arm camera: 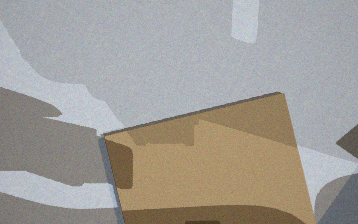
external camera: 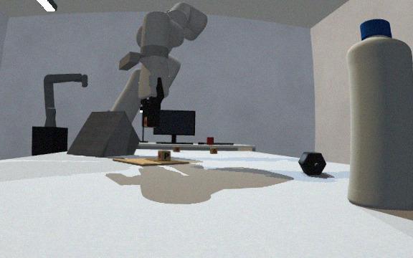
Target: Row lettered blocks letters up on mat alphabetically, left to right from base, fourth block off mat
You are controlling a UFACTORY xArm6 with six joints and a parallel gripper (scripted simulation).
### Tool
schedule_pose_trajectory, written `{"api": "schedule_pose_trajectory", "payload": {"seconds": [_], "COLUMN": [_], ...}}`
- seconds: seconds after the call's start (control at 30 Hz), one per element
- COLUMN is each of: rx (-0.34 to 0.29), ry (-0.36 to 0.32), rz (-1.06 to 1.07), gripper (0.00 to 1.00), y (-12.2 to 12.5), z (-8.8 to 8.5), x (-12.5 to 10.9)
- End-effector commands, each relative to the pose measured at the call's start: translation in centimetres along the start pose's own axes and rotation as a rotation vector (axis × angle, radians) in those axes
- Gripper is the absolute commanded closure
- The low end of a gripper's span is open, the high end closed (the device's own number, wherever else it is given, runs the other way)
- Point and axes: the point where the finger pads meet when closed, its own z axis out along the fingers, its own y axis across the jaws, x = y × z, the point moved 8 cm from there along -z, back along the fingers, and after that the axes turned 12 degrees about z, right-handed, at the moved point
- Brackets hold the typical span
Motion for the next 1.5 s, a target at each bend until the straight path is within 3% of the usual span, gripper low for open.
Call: {"api": "schedule_pose_trajectory", "payload": {"seconds": [0.0,0.33,0.57,1.47], "rx": [0.005,0.005,0.005,0.005], "ry": [-0.001,-0.001,-0.001,-0.001], "rz": [-0.002,-0.002,-0.002,-0.001], "gripper": [0.77,0.77,0.77,0.77], "y": [-0.2,-0.3,-0.3,-0.3], "z": [1.9,6.3,7.4,7.7], "x": [0.0,0.0,0.0,0.0]}}
